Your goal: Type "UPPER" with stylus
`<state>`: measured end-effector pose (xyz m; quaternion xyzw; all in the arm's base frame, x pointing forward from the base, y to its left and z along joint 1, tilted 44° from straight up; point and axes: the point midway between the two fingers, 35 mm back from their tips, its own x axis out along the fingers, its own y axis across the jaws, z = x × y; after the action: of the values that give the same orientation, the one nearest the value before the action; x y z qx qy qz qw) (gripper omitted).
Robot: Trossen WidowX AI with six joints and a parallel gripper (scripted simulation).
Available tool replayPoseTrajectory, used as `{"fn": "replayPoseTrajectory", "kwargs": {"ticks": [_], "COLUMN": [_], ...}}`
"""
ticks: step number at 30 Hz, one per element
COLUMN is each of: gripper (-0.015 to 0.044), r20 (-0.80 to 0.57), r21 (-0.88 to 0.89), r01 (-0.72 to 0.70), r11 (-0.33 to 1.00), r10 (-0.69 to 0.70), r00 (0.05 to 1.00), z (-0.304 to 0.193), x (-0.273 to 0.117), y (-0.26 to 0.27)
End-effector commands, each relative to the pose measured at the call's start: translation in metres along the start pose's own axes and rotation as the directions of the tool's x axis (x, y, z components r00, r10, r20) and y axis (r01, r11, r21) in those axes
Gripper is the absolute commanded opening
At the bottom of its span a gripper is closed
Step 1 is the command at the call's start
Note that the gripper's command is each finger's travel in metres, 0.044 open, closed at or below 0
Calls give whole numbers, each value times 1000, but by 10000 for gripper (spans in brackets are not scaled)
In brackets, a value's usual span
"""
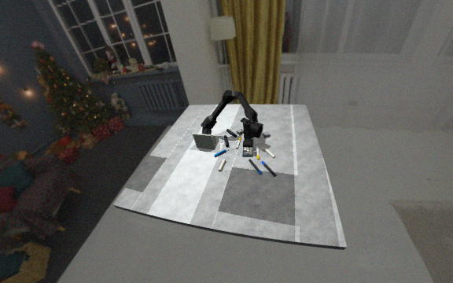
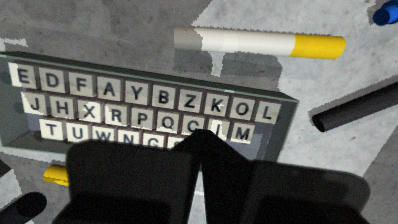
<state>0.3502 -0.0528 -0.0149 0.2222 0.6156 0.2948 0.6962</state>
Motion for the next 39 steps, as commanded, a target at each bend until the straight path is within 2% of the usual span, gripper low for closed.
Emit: {"fn": "replayPoseTrajectory", "kwargs": {"ticks": [1, 13, 20, 31, 37, 39], "gripper": [0, 0, 0, 0, 0, 0], "r20": [-9, -9, -11, -11, -11, -11], "r21": [10, 10, 12, 12, 13, 13], "r01": [-4, -4, -5, -5, -9, -10], "r11": [1000, 1000, 1000, 1000, 1000, 1000], "r10": [4, 4, 5, 5, 9, 11], "r00": [1000, 1000, 1000, 1000, 1000, 1000], "z": [-5, -6, -39, -38, -37, -38], "x": [2, 2, 2, 2, 1, 2], "y": [-27, -26, 2, 4, 77, 86]}}
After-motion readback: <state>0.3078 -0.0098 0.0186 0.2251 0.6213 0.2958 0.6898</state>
